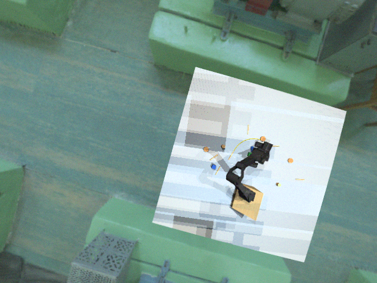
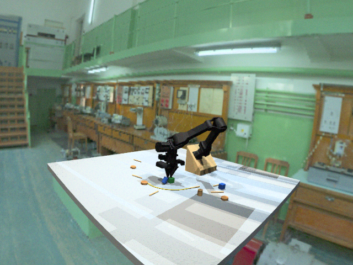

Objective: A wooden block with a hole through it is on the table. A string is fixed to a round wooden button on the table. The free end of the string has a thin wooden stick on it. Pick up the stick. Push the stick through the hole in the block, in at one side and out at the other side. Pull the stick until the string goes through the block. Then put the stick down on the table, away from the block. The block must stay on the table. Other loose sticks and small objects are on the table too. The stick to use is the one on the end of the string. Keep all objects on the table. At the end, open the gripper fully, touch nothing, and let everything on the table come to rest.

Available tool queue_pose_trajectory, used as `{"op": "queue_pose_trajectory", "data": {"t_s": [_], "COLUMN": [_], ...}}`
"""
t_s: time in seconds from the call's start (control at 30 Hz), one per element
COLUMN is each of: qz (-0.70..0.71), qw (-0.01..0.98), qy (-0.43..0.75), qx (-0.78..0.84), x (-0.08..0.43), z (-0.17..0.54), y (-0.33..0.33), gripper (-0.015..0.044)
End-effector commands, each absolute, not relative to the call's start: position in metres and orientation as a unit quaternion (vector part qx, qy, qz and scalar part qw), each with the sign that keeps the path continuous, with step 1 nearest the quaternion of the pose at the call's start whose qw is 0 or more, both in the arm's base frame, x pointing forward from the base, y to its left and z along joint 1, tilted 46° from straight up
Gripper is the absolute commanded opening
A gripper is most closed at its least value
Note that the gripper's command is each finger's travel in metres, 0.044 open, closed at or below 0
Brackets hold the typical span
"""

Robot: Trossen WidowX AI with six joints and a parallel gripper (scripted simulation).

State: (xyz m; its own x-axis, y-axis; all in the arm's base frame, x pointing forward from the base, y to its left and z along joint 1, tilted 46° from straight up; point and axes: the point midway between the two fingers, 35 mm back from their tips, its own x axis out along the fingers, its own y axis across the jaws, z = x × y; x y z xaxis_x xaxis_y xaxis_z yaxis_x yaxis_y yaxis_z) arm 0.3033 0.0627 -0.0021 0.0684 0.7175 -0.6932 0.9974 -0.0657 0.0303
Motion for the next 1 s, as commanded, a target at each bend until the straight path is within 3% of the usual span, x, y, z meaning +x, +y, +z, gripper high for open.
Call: {"op": "queue_pose_trajectory", "data": {"t_s": [0.0,0.4,0.97], "qz": [-0.265,-0.265,-0.265], "qw": [0.266,0.266,0.266], "qy": [0.633,0.633,0.633], "qx": [0.677,0.677,0.677], "x": [0.3021,0.3021,0.3021], "z": [-0.0034,-0.0034,-0.0034], "y": [0.065,0.065,0.065], "gripper": [0.0081,0.0001,0.0]}}
